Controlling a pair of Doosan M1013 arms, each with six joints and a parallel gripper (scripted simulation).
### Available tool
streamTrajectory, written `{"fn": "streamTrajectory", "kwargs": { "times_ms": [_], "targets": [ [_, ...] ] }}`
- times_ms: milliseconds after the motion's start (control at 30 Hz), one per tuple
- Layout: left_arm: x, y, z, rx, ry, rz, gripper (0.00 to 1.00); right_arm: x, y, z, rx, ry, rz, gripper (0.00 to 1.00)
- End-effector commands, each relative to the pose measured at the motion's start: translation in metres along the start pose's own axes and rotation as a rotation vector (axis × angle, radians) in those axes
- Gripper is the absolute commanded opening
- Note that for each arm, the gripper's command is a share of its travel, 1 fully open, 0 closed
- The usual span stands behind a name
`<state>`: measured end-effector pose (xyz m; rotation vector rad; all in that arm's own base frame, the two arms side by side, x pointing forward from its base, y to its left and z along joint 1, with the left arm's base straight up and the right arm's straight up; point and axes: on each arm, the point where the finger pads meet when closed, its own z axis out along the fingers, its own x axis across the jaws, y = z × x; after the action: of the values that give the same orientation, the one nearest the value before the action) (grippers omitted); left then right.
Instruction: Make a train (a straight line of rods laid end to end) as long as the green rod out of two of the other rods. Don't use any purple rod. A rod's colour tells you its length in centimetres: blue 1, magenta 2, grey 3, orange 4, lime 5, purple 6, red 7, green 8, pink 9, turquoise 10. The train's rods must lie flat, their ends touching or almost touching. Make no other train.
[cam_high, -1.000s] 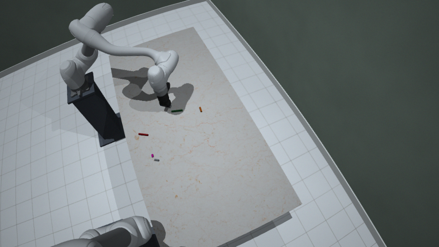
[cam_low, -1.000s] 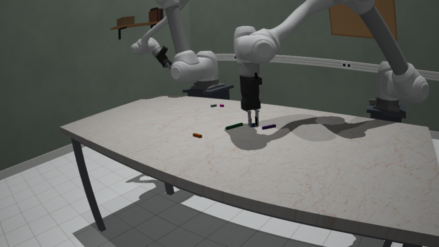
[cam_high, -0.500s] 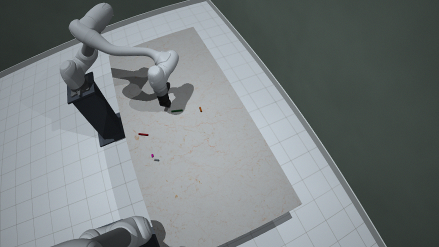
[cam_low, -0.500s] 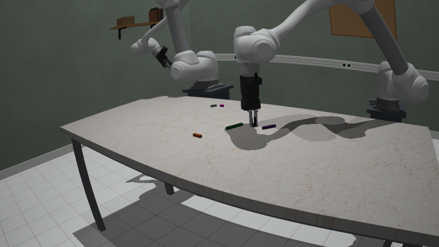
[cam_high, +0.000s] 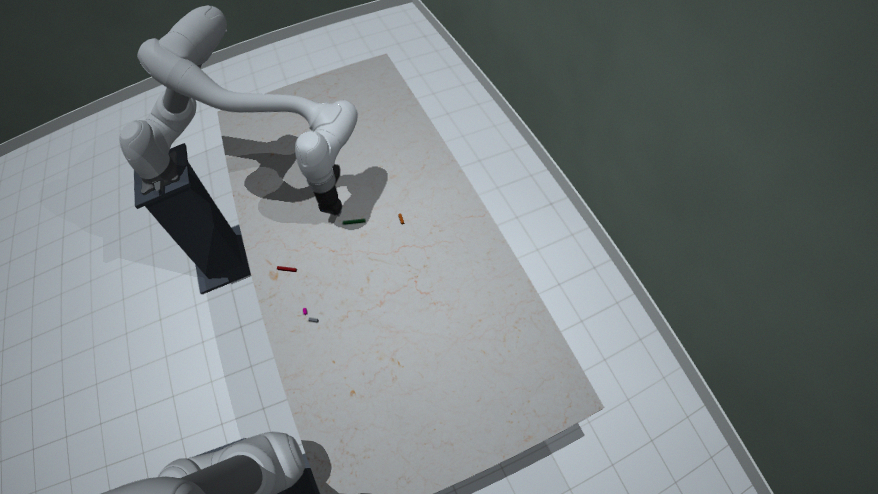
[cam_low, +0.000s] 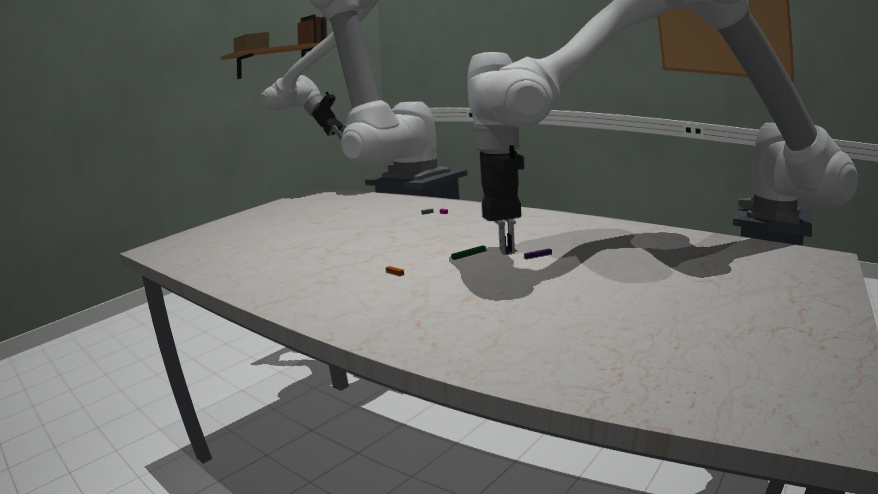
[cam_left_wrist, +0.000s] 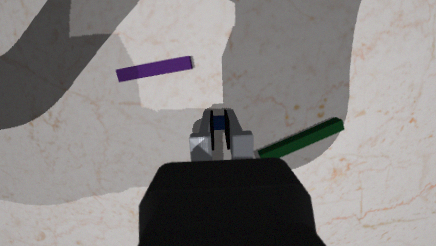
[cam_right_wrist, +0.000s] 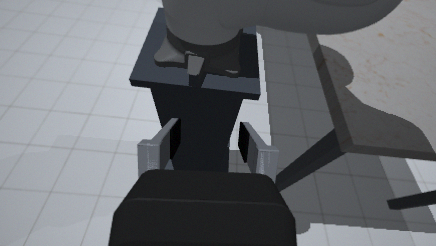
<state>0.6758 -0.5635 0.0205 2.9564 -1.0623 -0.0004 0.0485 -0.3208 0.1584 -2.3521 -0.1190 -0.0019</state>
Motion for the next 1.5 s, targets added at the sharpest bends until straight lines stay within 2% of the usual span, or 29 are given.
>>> {"fn": "streamTrajectory", "kwargs": {
  "times_ms": [0, 667, 800, 1100, 1300, 1467],
  "targets": [
    [0.001, 0.0, -0.001, 0.0, 0.002, 0.0, 0.24, 0.0, 0.0, -0.001, -0.001, 0.0, 0.0, 1.0],
    [0.001, 0.0, -0.005, 0.0, 0.002, 0.0, 0.24, 0.0, 0.0, -0.001, -0.001, 0.0, 0.0, 1.0],
    [0.001, 0.0, -0.021, 0.0, 0.002, 0.0, 0.24, 0.0, 0.0, -0.001, -0.001, 0.0, 0.0, 1.0],
    [0.0, 0.0, -0.086, 0.0, 0.002, 0.0, 0.24, 0.0, 0.0, -0.001, -0.001, 0.0, 0.0, 1.0],
    [0.0, 0.0, -0.1, 0.0, 0.002, 0.0, 0.24, 0.0, 0.0, -0.001, -0.001, 0.0, 0.0, 1.0],
    [0.0, 0.0, -0.102, 0.0, 0.002, 0.0, 0.24, 0.0, 0.0, -0.001, -0.001, 0.0, 0.0, 1.0]
  ]
}}
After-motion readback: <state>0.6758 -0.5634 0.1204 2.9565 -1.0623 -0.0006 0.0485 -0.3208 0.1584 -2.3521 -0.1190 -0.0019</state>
